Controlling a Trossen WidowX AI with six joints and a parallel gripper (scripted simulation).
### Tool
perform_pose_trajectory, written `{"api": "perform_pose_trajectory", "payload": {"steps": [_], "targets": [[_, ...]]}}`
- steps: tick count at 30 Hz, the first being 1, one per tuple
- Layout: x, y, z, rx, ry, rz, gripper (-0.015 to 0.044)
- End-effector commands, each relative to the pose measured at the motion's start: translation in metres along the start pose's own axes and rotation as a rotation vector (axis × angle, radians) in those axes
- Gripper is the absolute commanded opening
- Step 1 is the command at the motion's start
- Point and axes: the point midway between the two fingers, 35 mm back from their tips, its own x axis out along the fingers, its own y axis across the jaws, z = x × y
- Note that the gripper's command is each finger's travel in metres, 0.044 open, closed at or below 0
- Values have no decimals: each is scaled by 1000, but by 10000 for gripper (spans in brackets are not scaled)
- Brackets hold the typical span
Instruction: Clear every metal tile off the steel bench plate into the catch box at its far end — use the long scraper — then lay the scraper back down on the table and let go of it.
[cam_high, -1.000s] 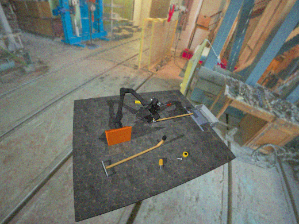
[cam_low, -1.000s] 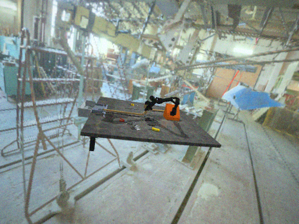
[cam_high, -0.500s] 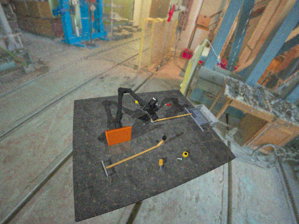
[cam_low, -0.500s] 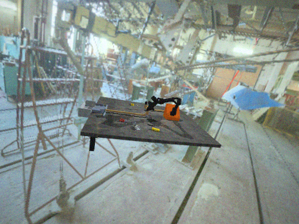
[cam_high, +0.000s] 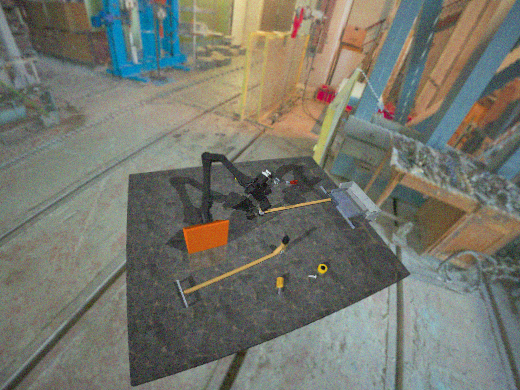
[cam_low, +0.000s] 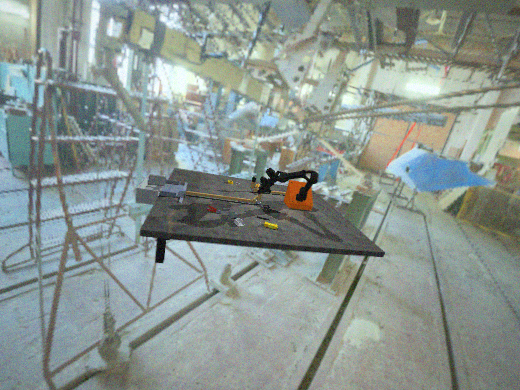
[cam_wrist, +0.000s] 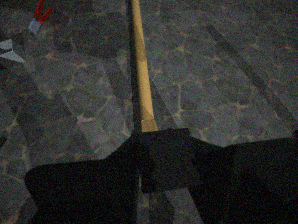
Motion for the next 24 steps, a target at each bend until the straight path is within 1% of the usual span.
{"api": "perform_pose_trajectory", "payload": {"steps": [1,14,24], "targets": [[-7,1,-2,-12,-16,3,0],[-16,1,-21,-11,-18,2,0],[-17,-8,-22,-10,-15,0,0]]}}
